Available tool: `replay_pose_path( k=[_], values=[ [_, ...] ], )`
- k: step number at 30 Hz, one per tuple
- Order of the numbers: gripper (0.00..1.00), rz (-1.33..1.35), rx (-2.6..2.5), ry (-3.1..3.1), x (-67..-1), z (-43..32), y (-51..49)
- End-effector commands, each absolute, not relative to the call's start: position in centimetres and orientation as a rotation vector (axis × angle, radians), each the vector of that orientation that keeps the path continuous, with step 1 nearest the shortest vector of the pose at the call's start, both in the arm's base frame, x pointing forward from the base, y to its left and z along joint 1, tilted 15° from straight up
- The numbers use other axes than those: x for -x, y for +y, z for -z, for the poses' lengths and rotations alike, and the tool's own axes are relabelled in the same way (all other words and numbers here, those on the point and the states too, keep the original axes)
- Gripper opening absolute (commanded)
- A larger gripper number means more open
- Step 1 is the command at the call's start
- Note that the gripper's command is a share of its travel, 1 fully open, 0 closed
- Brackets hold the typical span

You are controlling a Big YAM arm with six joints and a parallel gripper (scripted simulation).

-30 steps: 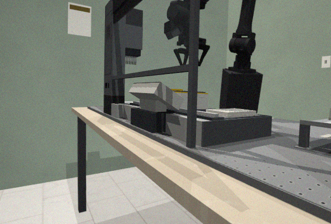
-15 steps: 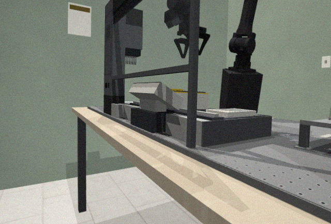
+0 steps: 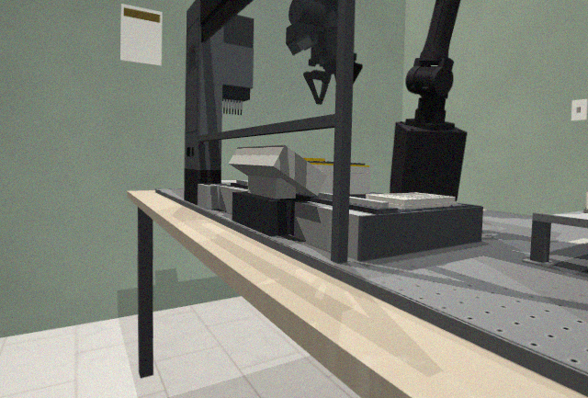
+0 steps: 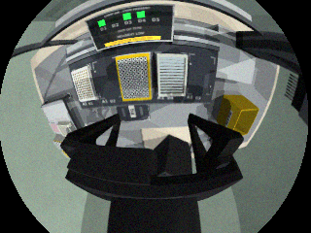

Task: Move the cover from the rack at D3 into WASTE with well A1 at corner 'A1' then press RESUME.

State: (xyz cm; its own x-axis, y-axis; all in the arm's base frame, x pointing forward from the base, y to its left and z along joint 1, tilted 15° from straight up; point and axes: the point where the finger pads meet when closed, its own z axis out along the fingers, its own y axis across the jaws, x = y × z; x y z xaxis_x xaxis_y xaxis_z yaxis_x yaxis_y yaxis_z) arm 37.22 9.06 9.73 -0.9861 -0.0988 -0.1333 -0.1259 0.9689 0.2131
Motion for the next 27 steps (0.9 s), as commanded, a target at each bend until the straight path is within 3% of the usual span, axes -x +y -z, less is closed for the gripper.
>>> replay_pose_path(
  k=[1, 27],
  values=[
    [1.00, -0.338, 0.231, 2.975, -36.7, -10.3, 7.3],
    [1.00, -0.350, 0.226, 3.005, -34.3, -7.0, -3.2]
  ],
)
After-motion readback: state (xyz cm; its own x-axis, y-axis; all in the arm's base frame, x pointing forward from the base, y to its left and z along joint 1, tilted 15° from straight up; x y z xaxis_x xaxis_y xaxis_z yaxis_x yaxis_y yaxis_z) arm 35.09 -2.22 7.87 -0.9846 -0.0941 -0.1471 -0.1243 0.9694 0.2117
